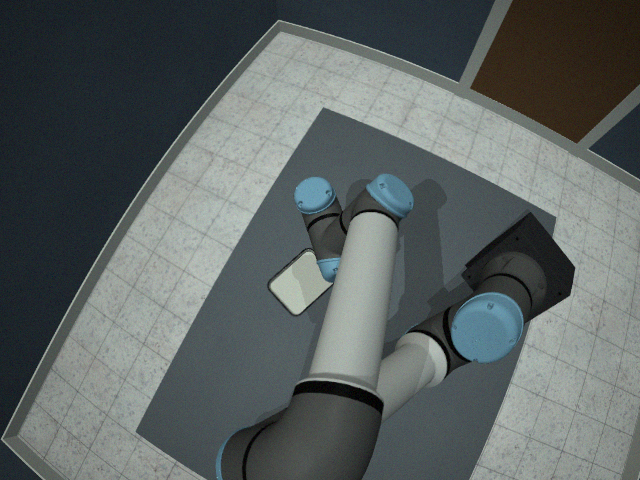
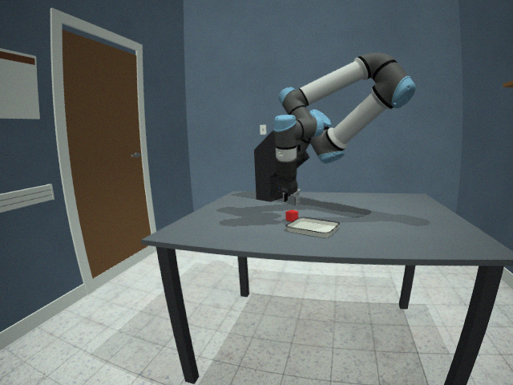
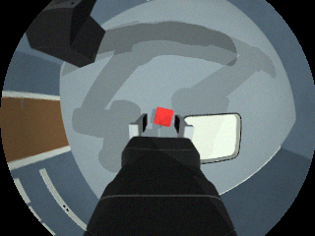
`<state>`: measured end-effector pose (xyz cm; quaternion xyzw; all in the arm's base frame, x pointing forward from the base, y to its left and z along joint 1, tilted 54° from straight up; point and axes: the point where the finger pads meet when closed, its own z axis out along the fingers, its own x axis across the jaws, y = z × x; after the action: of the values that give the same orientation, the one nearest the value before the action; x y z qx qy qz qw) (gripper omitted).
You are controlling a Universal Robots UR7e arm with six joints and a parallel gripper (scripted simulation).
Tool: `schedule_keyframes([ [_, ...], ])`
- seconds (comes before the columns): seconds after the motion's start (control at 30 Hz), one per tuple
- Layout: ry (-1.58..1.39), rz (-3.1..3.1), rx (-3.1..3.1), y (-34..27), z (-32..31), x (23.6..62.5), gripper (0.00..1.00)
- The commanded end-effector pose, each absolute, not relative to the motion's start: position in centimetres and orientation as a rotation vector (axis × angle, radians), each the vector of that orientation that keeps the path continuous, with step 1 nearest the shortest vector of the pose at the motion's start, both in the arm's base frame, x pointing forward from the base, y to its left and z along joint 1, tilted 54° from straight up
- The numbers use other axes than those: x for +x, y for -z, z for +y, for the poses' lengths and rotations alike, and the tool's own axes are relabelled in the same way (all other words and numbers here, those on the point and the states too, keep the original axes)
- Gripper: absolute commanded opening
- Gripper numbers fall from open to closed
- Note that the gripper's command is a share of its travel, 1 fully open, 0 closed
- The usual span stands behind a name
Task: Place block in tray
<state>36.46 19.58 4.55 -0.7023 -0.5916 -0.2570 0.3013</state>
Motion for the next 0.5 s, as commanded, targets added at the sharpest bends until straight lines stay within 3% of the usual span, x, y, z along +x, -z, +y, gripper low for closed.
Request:
schedule_keyframes([
  [0.0,0.785,-1.441,-1.932,-4.0,19.7,36.22,1.0],
  [0.47,0.903,-1.267,-1.988,-4.08,19.97,35.76,1.0],
])
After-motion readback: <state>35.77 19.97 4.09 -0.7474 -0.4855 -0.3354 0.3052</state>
